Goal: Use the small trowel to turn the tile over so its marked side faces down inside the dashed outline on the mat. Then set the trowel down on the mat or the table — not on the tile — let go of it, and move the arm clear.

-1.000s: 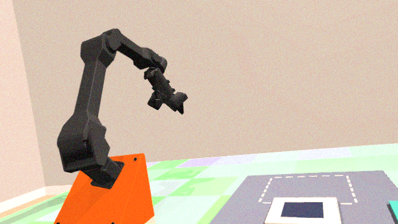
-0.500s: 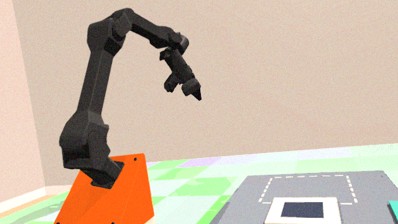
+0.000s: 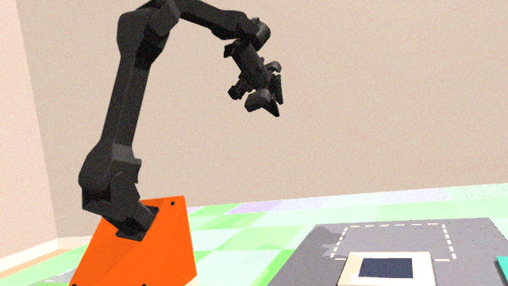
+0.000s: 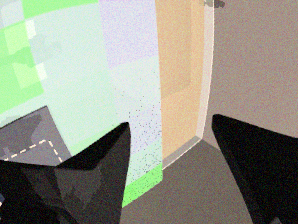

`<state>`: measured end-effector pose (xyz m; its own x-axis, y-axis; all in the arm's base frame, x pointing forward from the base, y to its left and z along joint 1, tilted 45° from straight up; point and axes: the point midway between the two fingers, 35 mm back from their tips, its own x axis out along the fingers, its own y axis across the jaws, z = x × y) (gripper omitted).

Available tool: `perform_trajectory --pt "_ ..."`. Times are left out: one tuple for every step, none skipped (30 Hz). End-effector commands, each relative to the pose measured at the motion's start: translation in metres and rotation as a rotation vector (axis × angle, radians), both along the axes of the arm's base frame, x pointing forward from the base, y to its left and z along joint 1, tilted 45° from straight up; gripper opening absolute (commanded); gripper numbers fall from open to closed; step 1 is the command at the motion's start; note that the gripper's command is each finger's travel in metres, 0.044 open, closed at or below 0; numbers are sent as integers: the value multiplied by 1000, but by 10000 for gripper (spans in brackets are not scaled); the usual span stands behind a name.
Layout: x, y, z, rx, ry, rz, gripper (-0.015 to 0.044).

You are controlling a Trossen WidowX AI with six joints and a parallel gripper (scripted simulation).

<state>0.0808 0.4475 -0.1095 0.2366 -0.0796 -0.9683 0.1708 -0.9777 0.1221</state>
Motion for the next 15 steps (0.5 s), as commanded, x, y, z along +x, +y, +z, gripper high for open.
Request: perform_trajectory --pt "26 -6 16 23 -32 -127 270" --pt "34 -8 19 29 -39 -160 270" --pt "41 -9 22 35 -47 -194 270" --pt "48 -11 25 41 -55 -227 270" --pt "55 -13 29 47 -63 -260 270" --pt "62 -15 32 54 -70 -293 270" --pt "69 -18 35 60 -78 -327 270" --pt "76 -20 39 66 -86 -360 270" --pt "83 -22 42 73 -94 -393 270" --pt "90 -25 45 79 -103 -426 270" --pt "97 -28 48 85 -111 -459 270" --pt "103 -31 52 91 -119 -492 270" --pt "110 -34 55 98 -128 -525 270" --pt "117 -37 58 104 -136 -558 270" --pt "123 -40 62 111 -145 -591 270"
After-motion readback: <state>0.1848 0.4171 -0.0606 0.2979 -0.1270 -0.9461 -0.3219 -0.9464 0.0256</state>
